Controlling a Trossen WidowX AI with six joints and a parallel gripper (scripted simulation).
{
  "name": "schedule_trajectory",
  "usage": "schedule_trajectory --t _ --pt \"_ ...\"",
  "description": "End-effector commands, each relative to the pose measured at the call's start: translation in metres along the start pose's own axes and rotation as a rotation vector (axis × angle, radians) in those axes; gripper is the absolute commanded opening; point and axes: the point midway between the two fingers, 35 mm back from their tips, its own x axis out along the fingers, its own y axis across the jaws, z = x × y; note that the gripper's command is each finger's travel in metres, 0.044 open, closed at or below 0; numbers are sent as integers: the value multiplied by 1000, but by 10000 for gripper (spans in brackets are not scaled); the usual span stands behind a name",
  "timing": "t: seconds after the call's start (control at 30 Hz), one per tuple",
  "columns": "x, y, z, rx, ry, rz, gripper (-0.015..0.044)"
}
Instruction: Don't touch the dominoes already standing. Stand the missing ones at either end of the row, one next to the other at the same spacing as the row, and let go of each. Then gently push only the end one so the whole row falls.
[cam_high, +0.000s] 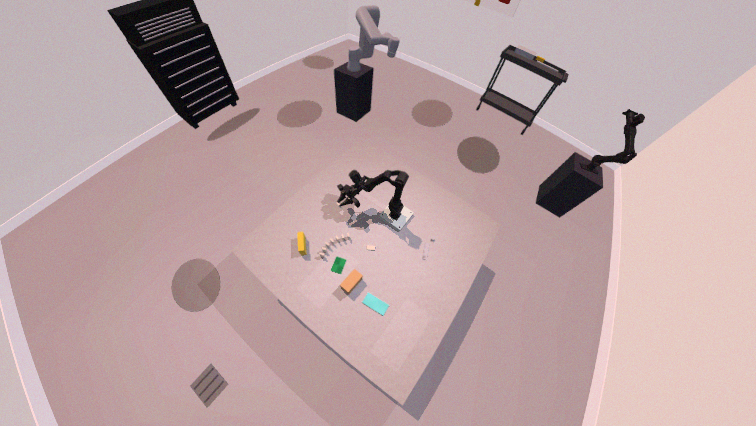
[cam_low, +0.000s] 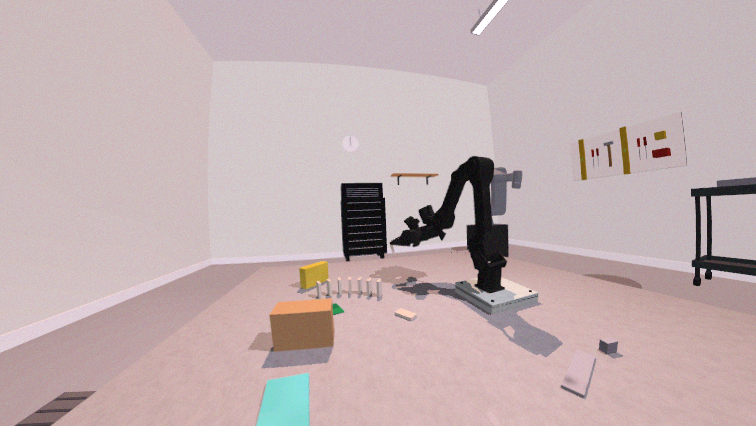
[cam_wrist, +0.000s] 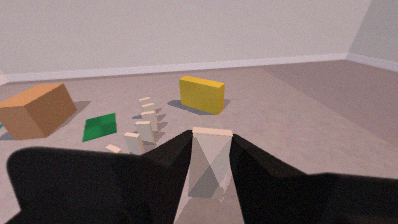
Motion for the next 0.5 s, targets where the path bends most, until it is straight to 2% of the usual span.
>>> schedule_trajectory --t 0.0,0.47 --pt "-8 8 1 -26 -44 22 107" --pt "-29 35 -3 -106 -139 86 107"
